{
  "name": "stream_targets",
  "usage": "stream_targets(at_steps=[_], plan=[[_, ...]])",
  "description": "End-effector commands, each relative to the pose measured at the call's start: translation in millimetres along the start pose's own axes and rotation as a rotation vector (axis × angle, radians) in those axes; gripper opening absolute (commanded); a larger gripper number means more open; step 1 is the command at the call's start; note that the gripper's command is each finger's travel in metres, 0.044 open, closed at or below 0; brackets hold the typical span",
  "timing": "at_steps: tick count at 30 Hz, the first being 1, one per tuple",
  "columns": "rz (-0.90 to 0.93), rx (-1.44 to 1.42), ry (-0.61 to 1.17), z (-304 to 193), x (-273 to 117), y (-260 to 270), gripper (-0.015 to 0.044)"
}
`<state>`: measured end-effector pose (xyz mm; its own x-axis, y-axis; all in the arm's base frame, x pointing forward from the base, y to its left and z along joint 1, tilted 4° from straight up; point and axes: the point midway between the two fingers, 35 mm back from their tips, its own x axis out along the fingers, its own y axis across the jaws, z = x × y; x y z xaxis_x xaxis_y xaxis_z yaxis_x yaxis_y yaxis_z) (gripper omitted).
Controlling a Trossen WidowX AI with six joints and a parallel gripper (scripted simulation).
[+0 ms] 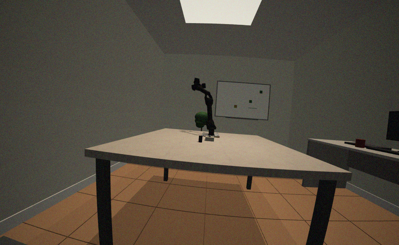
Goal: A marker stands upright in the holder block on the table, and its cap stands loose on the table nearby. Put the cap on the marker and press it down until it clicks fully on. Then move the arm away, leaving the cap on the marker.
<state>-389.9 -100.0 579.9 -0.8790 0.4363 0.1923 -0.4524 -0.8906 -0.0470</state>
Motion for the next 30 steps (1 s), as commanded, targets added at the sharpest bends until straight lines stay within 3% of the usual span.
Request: stream_targets(at_steps=[1, 6, 19, 30], plan=[[0.008, -0.005, 0.001, -0.3, -1.3, 2.3, 0.0374], [0.220, -0.131, 0.013, -9.2, -40.9, 60.1, 0.0246], [0.860, -0.507, -0.082, -38.8, -219.9, 183.4, 0.0246], [1.372, -0.782, -0.293, -68.7, -406.3, 202.7, 0.0246]])
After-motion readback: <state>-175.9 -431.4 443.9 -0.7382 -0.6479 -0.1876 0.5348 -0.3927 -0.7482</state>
